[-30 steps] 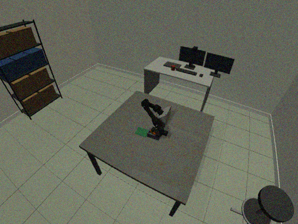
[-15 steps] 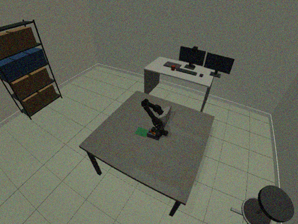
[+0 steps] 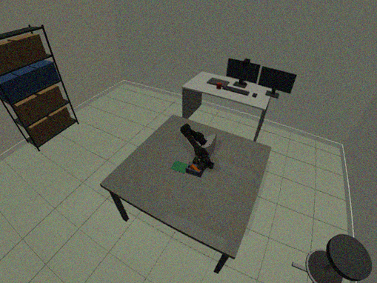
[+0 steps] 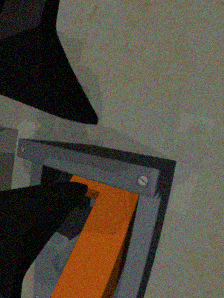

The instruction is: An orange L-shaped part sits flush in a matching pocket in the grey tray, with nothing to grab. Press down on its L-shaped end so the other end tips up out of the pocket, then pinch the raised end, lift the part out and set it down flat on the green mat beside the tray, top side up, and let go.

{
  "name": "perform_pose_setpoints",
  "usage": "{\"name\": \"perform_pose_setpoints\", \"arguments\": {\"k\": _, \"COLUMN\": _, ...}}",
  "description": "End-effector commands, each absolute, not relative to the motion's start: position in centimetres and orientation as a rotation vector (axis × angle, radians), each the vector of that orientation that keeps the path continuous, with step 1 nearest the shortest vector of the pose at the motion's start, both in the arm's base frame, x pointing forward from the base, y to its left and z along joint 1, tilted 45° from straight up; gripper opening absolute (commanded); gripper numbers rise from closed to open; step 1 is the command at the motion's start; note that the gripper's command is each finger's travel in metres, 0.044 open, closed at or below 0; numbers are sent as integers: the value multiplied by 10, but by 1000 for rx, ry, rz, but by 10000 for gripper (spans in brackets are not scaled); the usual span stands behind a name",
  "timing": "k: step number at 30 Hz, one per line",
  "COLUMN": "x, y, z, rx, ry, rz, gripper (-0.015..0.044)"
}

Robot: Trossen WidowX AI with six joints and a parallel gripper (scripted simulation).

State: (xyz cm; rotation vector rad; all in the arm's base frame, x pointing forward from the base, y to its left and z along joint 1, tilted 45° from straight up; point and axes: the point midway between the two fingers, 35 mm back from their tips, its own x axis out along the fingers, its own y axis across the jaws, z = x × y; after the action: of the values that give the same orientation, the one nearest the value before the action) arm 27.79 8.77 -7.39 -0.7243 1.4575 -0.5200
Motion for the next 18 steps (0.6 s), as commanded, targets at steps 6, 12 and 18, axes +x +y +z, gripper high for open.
{"name": "perform_pose_setpoints", "arguments": {"k": 6, "x": 276, "y": 133, "z": -18, "rx": -700, "ry": 1433, "rz": -506, "gripper": 180}}
{"name": "perform_pose_setpoints", "arguments": {"k": 12, "x": 277, "y": 133, "z": -23, "rx": -710, "ry": 1419, "rz": -492, "gripper": 180}}
{"name": "perform_pose_setpoints", "arguments": {"k": 18, "x": 277, "y": 133, "z": -23, "rx": -710, "ry": 1419, "rz": -492, "gripper": 180}}
